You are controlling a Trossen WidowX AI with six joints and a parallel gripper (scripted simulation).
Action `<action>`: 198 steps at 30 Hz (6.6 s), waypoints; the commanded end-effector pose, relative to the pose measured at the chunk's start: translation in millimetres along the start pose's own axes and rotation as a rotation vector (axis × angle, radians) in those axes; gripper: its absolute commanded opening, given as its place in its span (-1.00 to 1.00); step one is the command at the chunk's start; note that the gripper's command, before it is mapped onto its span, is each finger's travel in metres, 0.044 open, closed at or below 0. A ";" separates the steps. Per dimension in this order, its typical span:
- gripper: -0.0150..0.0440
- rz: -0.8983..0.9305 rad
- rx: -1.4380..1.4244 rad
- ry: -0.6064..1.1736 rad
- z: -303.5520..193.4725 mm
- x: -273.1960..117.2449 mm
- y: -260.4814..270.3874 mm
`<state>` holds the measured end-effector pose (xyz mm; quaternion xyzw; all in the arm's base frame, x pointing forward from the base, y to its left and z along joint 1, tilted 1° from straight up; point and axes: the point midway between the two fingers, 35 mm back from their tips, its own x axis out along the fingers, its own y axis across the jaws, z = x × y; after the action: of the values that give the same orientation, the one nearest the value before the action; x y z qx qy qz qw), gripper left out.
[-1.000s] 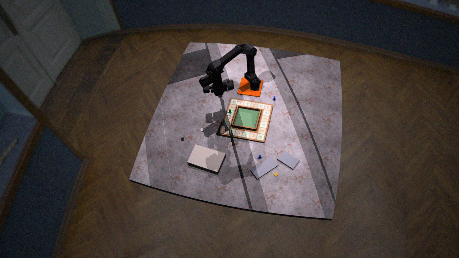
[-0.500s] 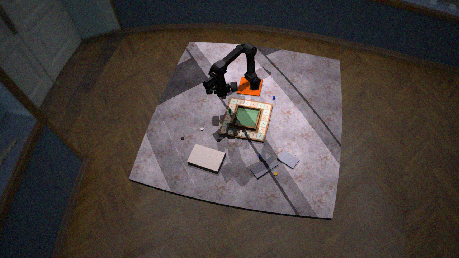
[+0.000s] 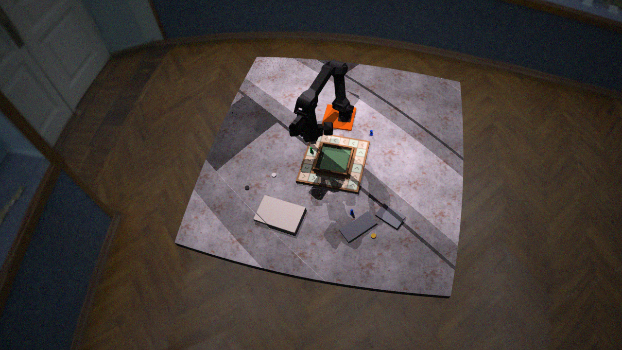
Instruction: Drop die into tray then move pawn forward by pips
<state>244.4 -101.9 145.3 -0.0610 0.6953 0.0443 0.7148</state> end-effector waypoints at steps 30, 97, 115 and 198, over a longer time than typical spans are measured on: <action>-0.49 -0.018 0.189 -0.251 43.1 25.4 86.8; 1.00 -0.048 0.183 -0.498 29.4 -22.9 91.1; 0.56 -0.021 -0.004 -0.045 30.1 12.9 50.5; -0.49 -0.008 -0.412 0.009 -3.6 18.3 -25.7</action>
<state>245.8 -129.0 116.3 -0.2090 0.6750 0.1800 0.6843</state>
